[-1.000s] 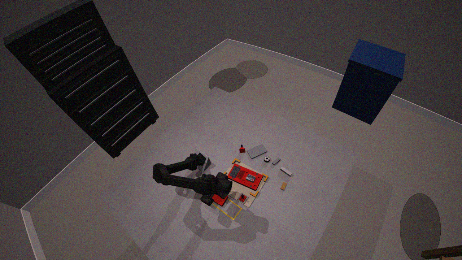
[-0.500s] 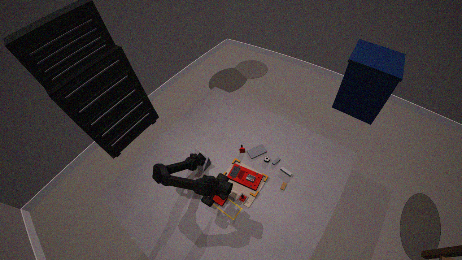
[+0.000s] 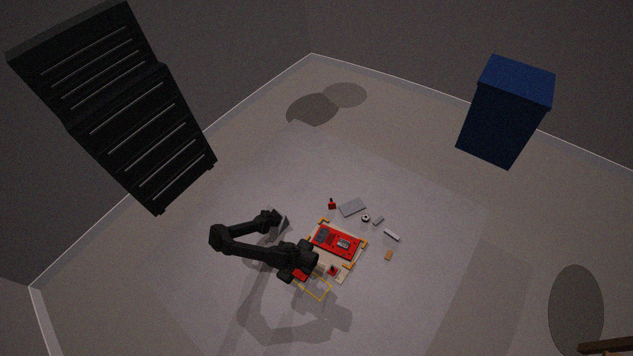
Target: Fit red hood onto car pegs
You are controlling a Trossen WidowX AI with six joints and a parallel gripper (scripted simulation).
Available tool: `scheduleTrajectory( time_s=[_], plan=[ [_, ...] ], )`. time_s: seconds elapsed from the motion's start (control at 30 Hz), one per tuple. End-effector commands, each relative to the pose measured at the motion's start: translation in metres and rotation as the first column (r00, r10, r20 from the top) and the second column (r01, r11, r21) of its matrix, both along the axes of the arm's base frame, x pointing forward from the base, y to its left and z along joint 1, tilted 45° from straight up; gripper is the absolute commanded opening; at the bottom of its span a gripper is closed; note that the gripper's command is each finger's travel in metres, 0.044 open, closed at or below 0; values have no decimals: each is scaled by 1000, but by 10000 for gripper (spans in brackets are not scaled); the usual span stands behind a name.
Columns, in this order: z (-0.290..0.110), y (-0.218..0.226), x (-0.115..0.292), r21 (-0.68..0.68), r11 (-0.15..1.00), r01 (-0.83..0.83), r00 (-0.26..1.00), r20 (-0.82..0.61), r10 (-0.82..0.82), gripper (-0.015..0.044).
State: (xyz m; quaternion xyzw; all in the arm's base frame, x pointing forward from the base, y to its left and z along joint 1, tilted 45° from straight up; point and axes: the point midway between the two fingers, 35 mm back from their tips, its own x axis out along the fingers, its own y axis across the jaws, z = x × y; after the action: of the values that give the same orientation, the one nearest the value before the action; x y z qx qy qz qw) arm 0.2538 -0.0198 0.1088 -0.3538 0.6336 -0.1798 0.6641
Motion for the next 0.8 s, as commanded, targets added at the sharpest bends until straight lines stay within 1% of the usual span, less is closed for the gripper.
scheduleTrajectory(
  time_s=[0.0,0.77],
  plan=[
    [-3,-3,-1,-6,1000,-4,1000,-8,4,440],
    [-15,-18,0,-10,1000,-3,1000,-8,3,440]
  ],
)
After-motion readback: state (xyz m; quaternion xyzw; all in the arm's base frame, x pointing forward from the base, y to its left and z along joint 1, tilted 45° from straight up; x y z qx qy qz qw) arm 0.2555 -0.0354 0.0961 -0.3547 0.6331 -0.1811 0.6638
